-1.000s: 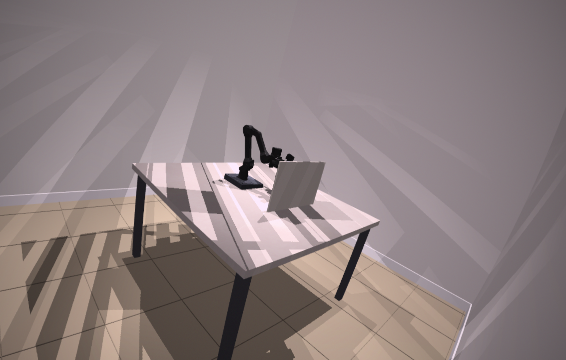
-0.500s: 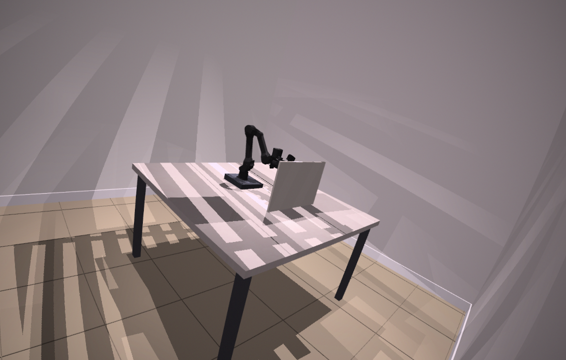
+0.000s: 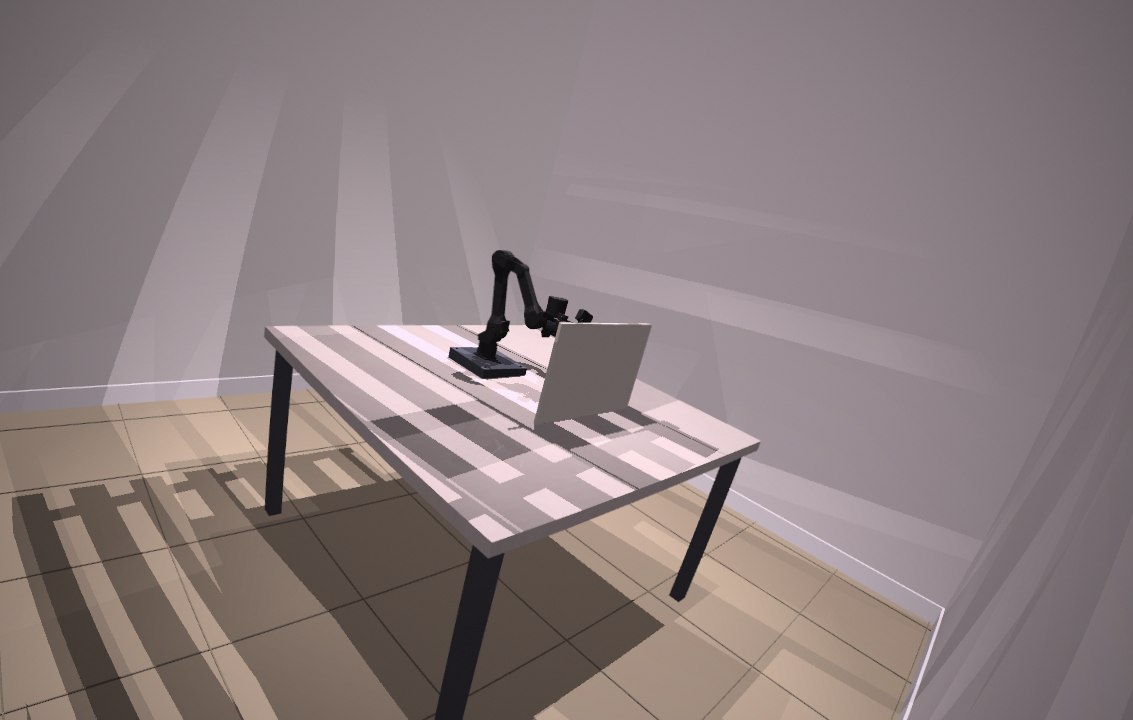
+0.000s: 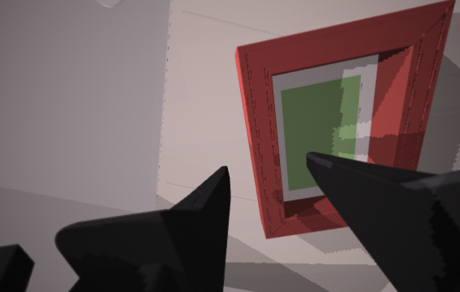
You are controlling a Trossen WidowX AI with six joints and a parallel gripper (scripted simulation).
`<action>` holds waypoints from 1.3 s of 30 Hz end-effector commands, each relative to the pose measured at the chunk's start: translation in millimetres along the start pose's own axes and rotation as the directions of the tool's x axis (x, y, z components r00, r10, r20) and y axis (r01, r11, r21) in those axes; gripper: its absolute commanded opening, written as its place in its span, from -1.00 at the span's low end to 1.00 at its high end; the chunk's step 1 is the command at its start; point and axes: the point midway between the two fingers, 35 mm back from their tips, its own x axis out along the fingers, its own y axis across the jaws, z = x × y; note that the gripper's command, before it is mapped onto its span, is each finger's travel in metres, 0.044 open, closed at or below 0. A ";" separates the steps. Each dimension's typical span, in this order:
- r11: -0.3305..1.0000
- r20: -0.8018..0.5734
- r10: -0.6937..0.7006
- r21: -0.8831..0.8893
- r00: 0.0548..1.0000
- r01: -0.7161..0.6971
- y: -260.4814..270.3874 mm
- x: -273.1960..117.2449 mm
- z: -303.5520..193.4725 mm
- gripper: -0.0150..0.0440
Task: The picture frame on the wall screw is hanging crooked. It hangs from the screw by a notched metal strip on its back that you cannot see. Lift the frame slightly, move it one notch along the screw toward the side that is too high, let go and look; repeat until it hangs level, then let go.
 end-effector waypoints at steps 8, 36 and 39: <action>1.000 -0.004 -0.006 0.001 1.000 0.006 -2.4 19.0 -1.2 0.39; 1.000 -0.003 -0.005 0.001 1.000 0.005 -3.1 32.8 -1.0 0.39; 1.000 -0.003 -0.005 0.001 1.000 0.005 -3.1 32.8 -1.0 0.39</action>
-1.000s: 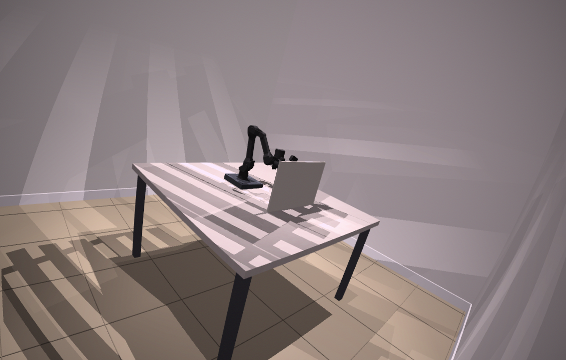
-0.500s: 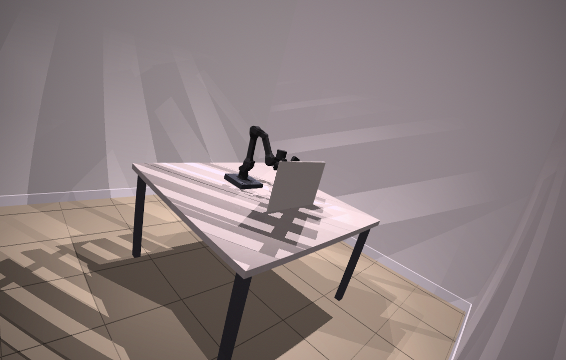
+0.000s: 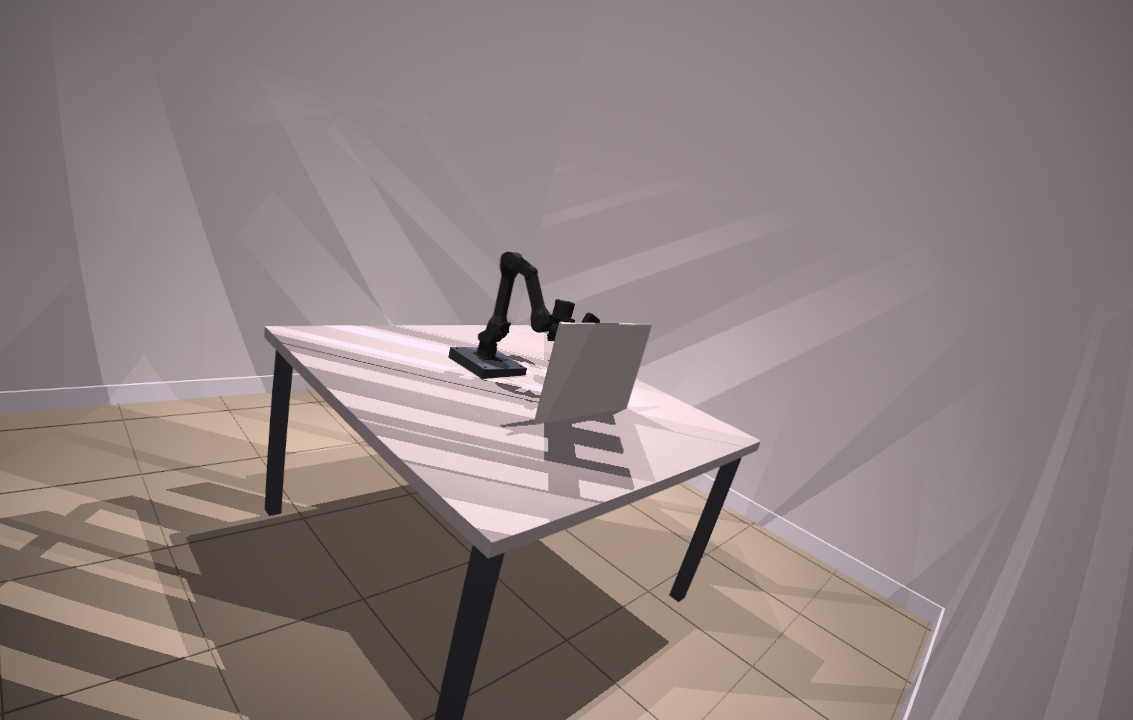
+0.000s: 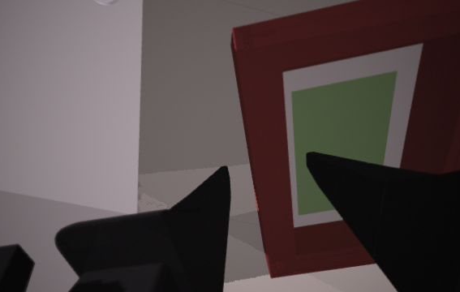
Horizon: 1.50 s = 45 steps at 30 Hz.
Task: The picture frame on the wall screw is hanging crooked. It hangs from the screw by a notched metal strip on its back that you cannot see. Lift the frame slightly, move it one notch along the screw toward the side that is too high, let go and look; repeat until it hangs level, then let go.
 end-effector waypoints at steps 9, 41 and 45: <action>1.000 -0.005 -0.003 0.003 1.000 0.003 -1.3 0.5 -1.1 0.39; 1.000 -0.005 -0.003 0.003 1.000 0.003 -2.2 0.8 -2.0 0.39; 1.000 -0.005 -0.003 0.003 1.000 0.003 -2.2 0.8 -2.0 0.12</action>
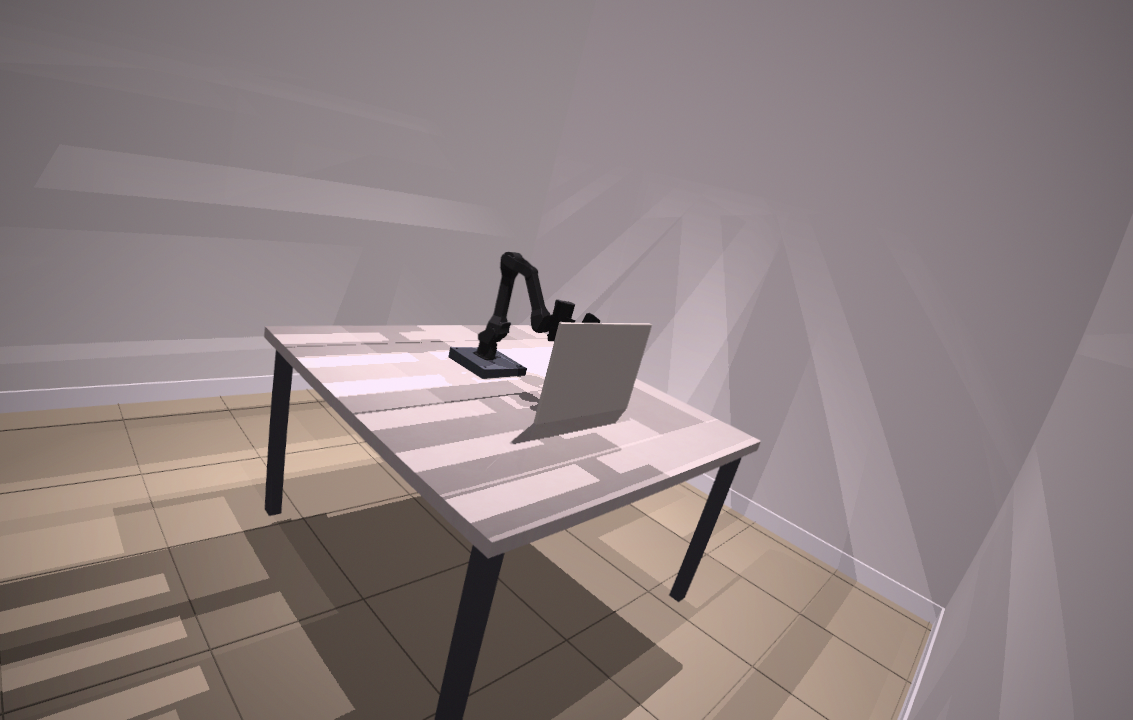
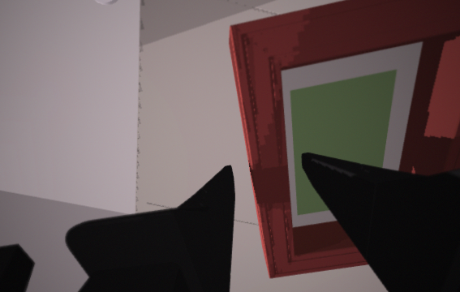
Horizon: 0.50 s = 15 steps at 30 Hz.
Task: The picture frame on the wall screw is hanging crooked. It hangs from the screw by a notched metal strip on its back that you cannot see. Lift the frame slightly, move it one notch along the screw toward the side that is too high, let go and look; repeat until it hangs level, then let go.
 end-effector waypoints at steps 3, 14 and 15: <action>1.000 -0.004 -0.002 0.003 1.000 0.002 -1.2 0.2 -1.2 -0.14; 1.000 -0.004 -0.002 0.003 1.000 0.002 -1.2 0.2 -1.2 -0.49; 1.000 -0.004 -0.002 0.003 1.000 0.002 -1.2 0.2 -1.2 -0.49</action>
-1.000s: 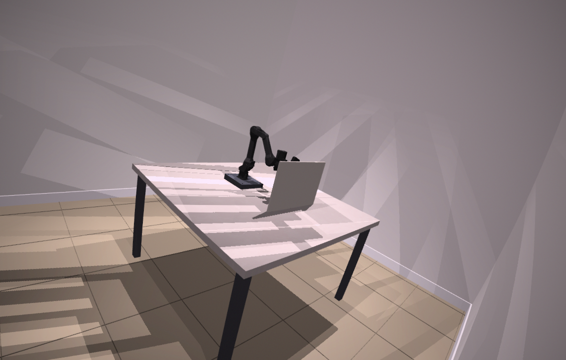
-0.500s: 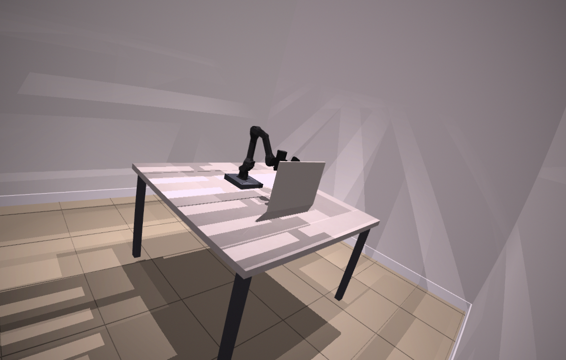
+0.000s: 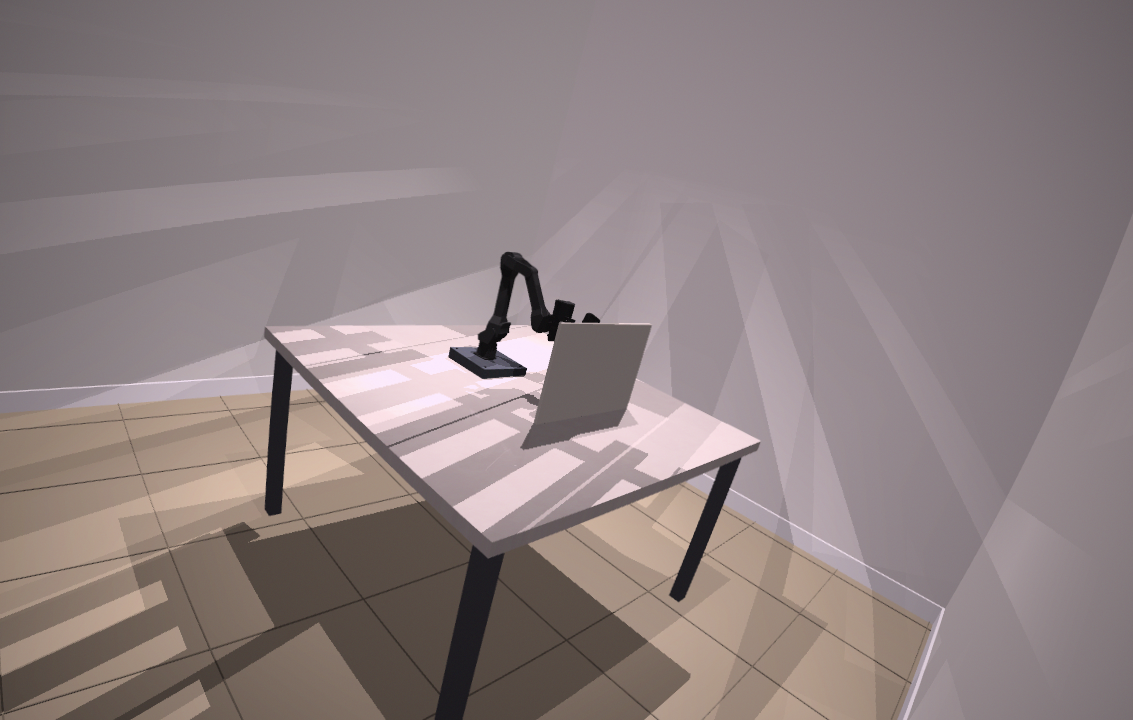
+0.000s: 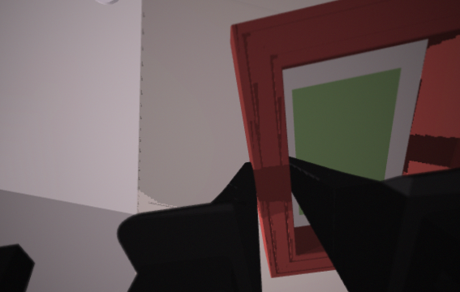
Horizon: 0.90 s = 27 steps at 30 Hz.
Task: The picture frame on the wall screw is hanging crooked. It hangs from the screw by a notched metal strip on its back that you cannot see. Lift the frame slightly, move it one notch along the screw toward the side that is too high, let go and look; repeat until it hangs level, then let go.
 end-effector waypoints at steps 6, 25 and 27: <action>1.000 -0.002 -0.005 0.002 1.000 0.005 -1.3 0.2 -0.7 -0.49; 1.000 -0.002 -0.005 0.002 1.000 0.005 4.8 0.1 0.0 -0.49; 1.000 -0.002 -0.005 0.002 1.000 0.005 5.4 0.1 0.0 -0.49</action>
